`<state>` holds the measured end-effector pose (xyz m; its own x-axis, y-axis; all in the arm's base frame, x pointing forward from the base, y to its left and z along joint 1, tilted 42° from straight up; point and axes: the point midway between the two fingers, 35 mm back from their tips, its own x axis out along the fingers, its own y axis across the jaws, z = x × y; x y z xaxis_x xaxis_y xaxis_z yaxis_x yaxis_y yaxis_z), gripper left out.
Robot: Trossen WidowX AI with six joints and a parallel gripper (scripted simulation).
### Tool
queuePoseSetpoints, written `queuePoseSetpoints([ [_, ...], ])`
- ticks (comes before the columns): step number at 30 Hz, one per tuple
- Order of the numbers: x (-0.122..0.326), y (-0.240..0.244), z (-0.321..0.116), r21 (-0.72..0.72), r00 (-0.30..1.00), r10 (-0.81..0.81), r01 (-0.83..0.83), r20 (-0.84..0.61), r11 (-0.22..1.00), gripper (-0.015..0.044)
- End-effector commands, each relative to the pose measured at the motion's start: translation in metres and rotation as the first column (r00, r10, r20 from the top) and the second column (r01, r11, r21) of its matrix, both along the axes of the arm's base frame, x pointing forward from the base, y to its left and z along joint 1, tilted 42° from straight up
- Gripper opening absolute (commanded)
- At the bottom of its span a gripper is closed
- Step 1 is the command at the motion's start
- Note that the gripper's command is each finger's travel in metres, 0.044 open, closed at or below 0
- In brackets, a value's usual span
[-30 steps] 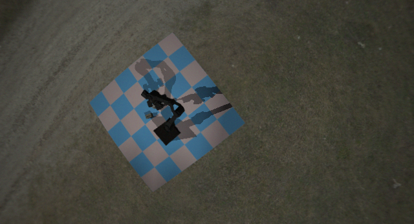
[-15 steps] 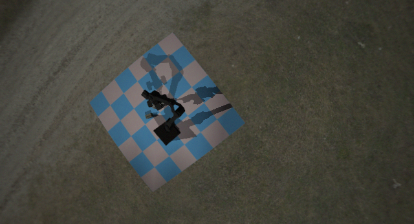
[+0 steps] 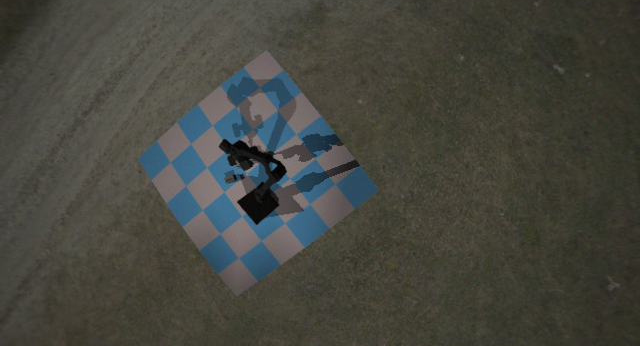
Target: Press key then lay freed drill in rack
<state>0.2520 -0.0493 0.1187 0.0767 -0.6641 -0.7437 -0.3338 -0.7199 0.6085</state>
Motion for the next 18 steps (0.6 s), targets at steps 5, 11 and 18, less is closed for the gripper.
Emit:
queuePoseSetpoints([
  [5,-0.0056,-0.0091,-0.0131,-0.002,0.999,-0.021,0.021,-0.031,1.0,0.0],
  [11,-0.0057,-0.0113,-0.0158,-0.003,0.999,-0.021,0.021,-0.031,1.0,0.0],
  [18,-0.0057,-0.0145,-0.0194,-0.003,0.999,-0.021,0.021,-0.031,1.0,0.0],
])
